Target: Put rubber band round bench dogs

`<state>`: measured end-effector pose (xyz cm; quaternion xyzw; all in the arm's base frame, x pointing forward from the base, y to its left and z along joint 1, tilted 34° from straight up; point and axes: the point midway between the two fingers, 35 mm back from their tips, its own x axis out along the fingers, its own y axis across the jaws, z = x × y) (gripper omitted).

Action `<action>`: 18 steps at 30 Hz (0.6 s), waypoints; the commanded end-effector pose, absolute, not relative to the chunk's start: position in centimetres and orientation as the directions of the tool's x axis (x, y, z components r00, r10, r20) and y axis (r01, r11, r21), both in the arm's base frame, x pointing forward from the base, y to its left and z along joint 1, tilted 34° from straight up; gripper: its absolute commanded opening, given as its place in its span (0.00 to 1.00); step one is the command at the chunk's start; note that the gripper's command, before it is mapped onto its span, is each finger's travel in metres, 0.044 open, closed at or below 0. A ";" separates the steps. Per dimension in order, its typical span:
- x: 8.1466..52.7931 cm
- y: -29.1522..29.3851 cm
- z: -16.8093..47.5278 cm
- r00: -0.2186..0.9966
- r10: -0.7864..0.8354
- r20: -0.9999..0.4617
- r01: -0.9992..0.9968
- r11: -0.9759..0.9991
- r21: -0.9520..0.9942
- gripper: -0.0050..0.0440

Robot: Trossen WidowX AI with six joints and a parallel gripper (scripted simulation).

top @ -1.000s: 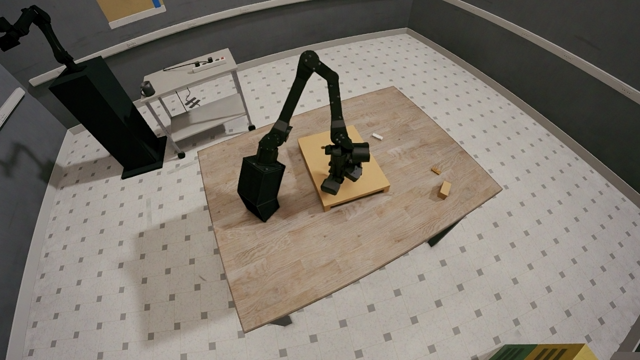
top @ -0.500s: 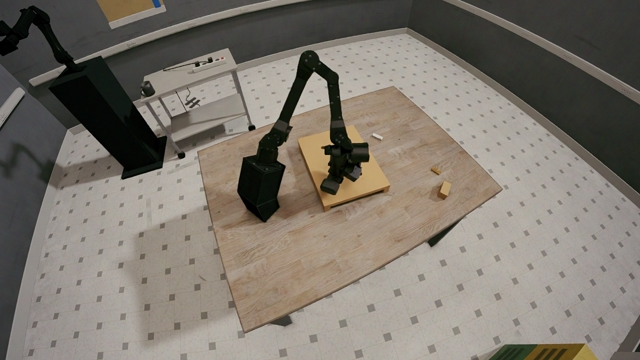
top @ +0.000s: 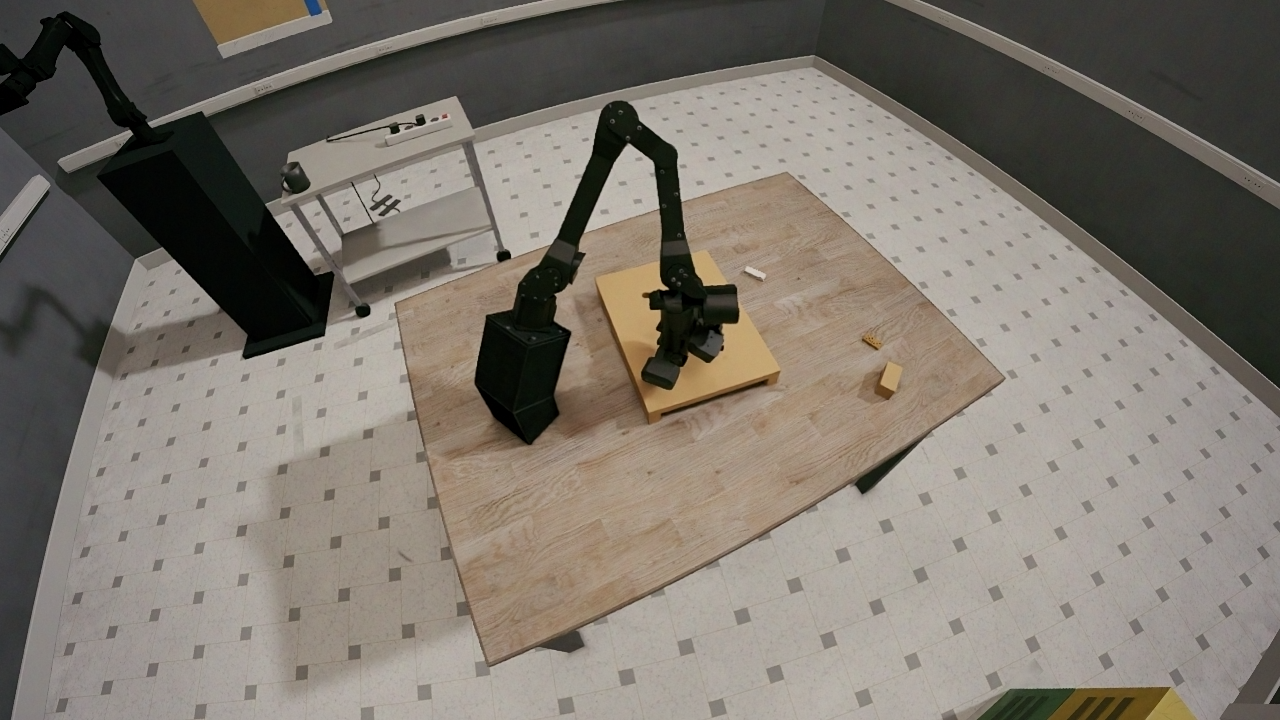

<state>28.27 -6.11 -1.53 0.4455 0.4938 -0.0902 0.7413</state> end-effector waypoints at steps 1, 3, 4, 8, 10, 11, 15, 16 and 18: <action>28.3 -6.4 -1.7 0.496 0.290 -0.818 0.584 0.586 0.562 0.00; 28.4 -6.3 -1.7 0.496 0.290 -0.818 0.584 0.586 0.562 0.00; 28.4 -6.2 -1.8 0.496 0.290 -0.819 0.584 0.586 0.562 0.00; 28.4 -6.2 -1.8 0.496 0.292 -0.818 0.583 0.585 0.563 0.00; 28.4 -6.2 -1.8 0.496 0.292 -0.818 0.583 0.585 0.563 0.00; 28.5 -6.2 -1.6 0.499 0.293 -0.815 0.580 0.586 0.566 0.00; 28.6 -6.2 -1.3 0.507 0.294 -0.811 0.573 0.588 0.571 0.00; 28.6 -6.2 -1.3 0.507 0.294 -0.811 0.573 0.588 0.571 0.00; 28.5 -6.3 -1.5 0.501 0.292 -0.814 0.578 0.587 0.567 0.20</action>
